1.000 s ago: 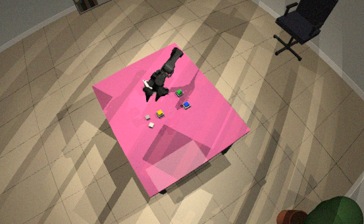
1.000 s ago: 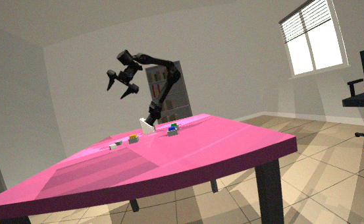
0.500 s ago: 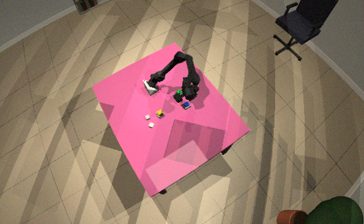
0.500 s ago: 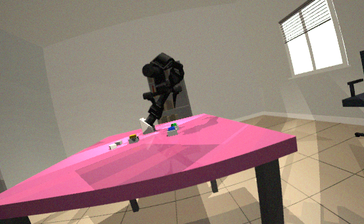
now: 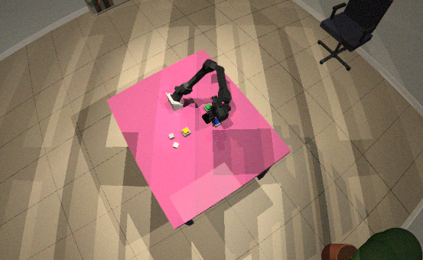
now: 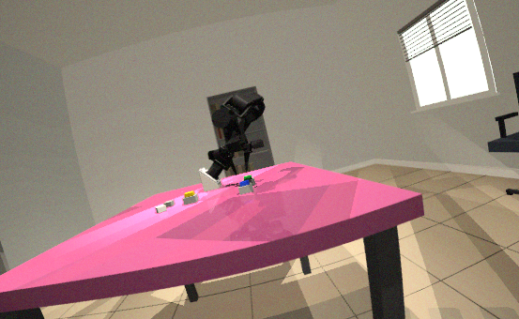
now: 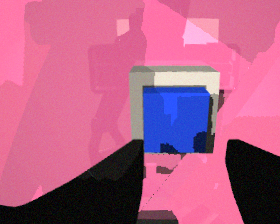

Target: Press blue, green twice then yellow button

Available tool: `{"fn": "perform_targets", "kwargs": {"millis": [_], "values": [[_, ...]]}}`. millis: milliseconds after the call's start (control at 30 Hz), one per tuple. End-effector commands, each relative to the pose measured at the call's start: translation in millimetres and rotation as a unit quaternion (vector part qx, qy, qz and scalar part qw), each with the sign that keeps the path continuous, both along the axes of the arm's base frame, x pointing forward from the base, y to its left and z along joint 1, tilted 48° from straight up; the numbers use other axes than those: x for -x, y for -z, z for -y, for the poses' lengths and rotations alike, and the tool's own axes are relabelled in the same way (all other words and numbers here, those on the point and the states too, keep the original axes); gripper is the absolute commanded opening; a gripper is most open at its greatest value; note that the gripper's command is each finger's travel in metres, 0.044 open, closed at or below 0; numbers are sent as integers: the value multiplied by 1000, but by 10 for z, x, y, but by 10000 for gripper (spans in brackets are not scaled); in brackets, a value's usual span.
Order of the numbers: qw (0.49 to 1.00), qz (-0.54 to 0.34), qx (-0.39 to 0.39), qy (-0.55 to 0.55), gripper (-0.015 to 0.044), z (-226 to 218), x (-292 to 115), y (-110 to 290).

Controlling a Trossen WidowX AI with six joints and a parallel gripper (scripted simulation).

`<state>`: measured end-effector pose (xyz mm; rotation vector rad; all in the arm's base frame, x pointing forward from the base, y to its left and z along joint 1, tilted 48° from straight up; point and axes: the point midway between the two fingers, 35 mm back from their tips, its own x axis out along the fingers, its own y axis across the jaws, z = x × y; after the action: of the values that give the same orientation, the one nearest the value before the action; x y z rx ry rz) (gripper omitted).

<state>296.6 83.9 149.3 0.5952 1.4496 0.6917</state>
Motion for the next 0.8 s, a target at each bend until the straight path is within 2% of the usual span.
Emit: {"fn": "perform_targets", "kwargs": {"millis": [0,767], "values": [[1000,2,-3,2,20,-13,0,-6],[1000,2,-3,2,20,-189,-3,154]]}}
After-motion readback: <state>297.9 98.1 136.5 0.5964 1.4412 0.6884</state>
